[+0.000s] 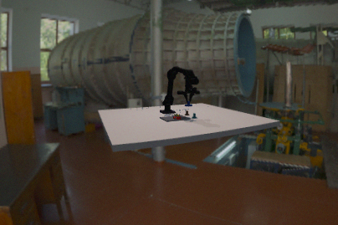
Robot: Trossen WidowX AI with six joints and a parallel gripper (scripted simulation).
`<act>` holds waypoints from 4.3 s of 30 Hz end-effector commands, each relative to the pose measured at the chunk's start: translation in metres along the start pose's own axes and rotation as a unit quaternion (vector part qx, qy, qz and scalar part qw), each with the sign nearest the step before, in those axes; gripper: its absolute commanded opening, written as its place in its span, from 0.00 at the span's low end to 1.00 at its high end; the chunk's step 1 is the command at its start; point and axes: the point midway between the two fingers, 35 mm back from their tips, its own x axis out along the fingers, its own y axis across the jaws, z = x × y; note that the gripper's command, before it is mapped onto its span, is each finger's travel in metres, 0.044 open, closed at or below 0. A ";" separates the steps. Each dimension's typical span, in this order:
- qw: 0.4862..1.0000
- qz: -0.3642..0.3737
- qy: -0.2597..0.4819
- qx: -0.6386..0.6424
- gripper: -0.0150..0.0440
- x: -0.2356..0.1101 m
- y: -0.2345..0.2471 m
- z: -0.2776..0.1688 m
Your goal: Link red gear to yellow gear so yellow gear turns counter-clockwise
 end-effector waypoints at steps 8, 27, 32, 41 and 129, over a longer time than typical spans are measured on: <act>1.000 0.001 -0.003 -0.002 0.25 0.008 -0.024 0.002; 1.000 0.000 -0.003 -0.001 0.25 0.026 -0.068 0.002; 1.000 -0.001 -0.003 -0.001 0.25 0.031 -0.079 0.000; 1.000 -0.002 -0.003 -0.001 0.25 0.039 -0.099 -0.004; 0.997 -0.002 -0.003 -0.071 0.25 0.086 -0.111 -0.008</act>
